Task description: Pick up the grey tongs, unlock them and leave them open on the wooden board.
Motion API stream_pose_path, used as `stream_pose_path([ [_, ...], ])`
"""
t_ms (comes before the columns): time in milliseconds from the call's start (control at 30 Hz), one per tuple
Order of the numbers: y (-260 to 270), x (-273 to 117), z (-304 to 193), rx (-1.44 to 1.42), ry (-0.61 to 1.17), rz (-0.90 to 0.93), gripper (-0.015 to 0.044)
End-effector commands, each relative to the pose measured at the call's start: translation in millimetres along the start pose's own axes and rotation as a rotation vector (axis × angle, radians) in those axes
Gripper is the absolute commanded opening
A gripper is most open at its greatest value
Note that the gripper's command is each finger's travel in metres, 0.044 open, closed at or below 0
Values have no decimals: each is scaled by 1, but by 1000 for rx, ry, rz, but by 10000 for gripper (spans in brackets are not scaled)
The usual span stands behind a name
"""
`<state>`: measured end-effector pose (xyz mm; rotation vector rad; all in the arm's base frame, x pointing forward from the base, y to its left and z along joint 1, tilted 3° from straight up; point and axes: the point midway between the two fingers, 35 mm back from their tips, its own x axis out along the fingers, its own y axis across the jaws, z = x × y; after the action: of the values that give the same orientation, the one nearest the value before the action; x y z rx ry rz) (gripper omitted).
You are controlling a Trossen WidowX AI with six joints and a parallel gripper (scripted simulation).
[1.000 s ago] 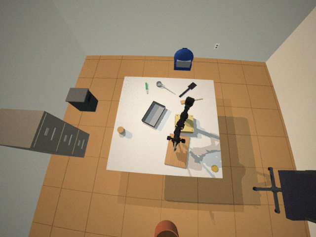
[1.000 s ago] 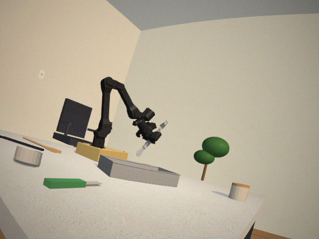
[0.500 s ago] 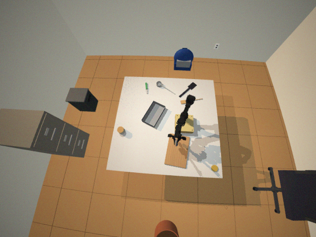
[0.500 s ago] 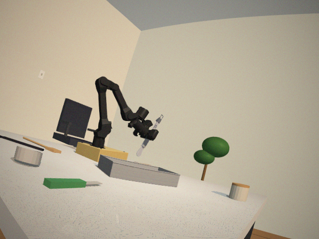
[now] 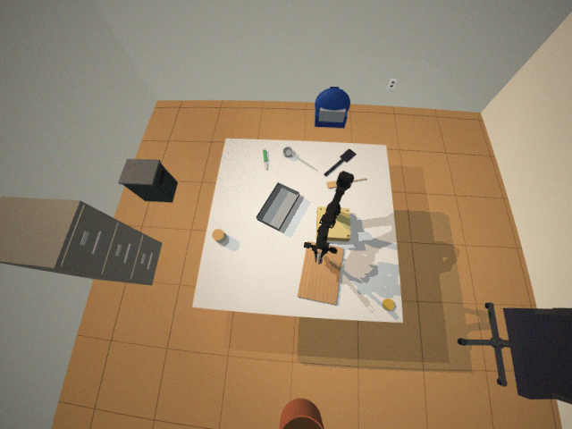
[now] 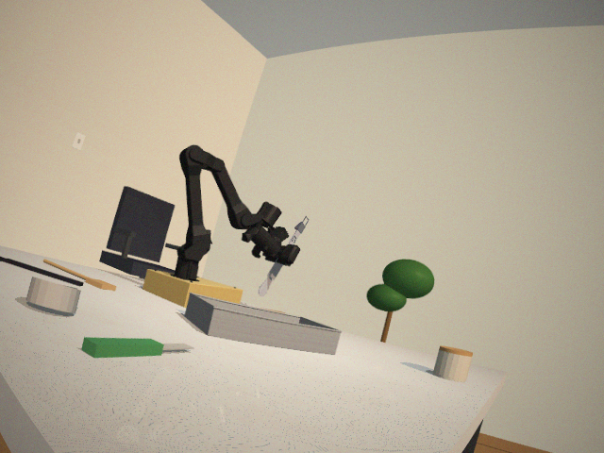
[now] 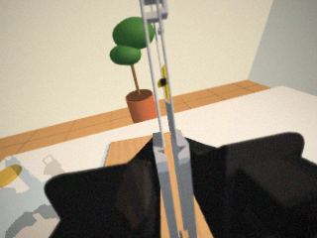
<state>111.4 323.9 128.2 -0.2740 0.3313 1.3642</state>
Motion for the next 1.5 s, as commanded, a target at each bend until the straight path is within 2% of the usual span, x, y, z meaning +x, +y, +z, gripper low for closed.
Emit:
stream_pose_path([
  [0, 1, -1, 3, 1, -12, 4, -150],
  [600, 0, 1, 3, 4, 3, 3, -150],
  [1467, -5, 42, -9, 44, 387, -2, -150],
])
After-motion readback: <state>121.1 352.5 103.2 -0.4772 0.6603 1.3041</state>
